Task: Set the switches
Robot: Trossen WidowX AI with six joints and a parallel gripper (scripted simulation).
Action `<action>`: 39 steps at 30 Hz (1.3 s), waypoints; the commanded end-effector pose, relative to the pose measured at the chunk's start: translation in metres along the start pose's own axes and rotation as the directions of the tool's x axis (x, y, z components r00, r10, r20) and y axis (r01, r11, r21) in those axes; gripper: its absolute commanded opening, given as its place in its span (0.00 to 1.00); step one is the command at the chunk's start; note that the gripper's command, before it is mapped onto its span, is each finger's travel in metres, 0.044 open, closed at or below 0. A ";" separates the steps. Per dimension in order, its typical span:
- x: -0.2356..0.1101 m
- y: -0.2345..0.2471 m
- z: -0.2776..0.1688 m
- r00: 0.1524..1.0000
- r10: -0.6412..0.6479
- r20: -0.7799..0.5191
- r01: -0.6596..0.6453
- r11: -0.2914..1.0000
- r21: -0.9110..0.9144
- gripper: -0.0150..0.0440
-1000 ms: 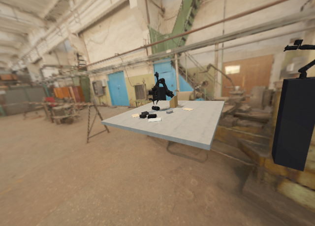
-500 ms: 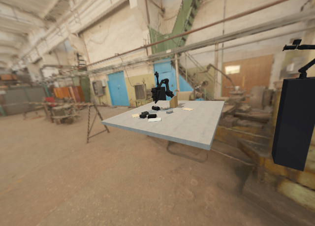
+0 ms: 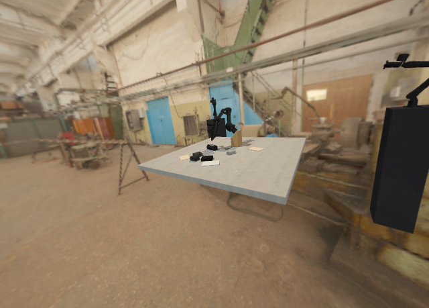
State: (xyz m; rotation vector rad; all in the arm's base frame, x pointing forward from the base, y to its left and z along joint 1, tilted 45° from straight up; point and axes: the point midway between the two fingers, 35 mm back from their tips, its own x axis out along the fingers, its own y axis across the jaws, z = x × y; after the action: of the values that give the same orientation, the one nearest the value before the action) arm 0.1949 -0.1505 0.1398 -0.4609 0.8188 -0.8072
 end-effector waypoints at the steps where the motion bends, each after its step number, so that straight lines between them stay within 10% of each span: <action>1: 0.000 0.001 0.001 1.000 0.005 0.006 -0.005 1.000 0.011 0.25; 9: 0.000 0.001 0.001 1.000 0.005 0.006 -0.005 1.000 0.011 0.25; 17: 0.004 -0.009 0.009 0.996 0.018 -0.092 -0.053 0.917 -0.396 0.61; 26: 0.014 -0.024 0.021 0.966 0.037 -0.255 -0.243 0.456 -0.856 1.00; 34: 0.023 -0.037 0.028 0.918 0.052 -0.394 -0.386 -0.119 -0.915 1.00; 39: 0.024 -0.038 0.029 0.913 0.053 -0.406 -0.392 -0.168 -0.904 1.00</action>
State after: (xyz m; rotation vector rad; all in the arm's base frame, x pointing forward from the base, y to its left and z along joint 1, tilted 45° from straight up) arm 0.2077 -0.1823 0.1667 -1.4321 1.5782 0.0618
